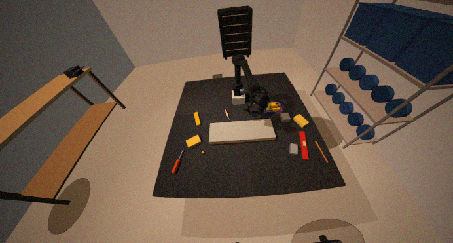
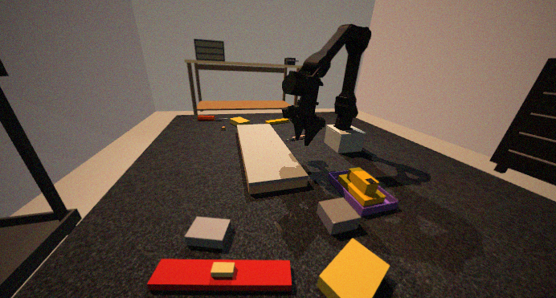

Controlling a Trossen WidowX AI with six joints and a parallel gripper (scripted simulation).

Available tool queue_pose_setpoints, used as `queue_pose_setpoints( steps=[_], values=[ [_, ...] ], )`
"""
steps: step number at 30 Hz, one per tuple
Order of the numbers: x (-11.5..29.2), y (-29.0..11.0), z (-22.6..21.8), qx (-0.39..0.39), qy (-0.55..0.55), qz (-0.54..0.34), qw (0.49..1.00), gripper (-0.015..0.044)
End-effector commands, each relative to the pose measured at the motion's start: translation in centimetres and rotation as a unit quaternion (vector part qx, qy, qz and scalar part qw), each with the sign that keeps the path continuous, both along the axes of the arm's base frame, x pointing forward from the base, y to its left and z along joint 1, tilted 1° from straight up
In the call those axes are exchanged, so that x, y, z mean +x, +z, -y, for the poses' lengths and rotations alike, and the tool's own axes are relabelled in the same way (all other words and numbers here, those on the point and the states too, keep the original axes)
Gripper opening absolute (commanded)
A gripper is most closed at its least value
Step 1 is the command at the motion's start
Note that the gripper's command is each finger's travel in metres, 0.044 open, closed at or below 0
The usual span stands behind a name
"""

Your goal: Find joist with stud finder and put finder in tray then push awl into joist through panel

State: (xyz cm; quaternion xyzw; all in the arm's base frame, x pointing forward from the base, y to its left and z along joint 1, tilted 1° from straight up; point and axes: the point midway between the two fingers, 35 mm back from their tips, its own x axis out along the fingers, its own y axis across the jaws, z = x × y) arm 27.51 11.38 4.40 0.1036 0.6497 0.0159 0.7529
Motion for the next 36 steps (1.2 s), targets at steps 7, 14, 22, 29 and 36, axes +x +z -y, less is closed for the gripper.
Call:
queue_pose_setpoints(
  steps=[7, 14, 22, 29, 36],
  values=[
    [-2.6, -2.1, 13.6, 0.042, -0.565, -0.067, 0.821, 0.0440],
    [-6.9, -3.3, 19.6, 0.073, -0.820, -0.088, 0.560, 0.0440],
    [-13.0, -4.6, 23.7, 0.102, -0.974, -0.091, 0.182, 0.0440],
    [-13.3, -4.7, 23.8, 0.103, -0.977, -0.091, 0.161, 0.0440],
    [-13.3, -4.7, 23.8, 0.103, -0.977, -0.091, 0.161, 0.0440]
  ],
)
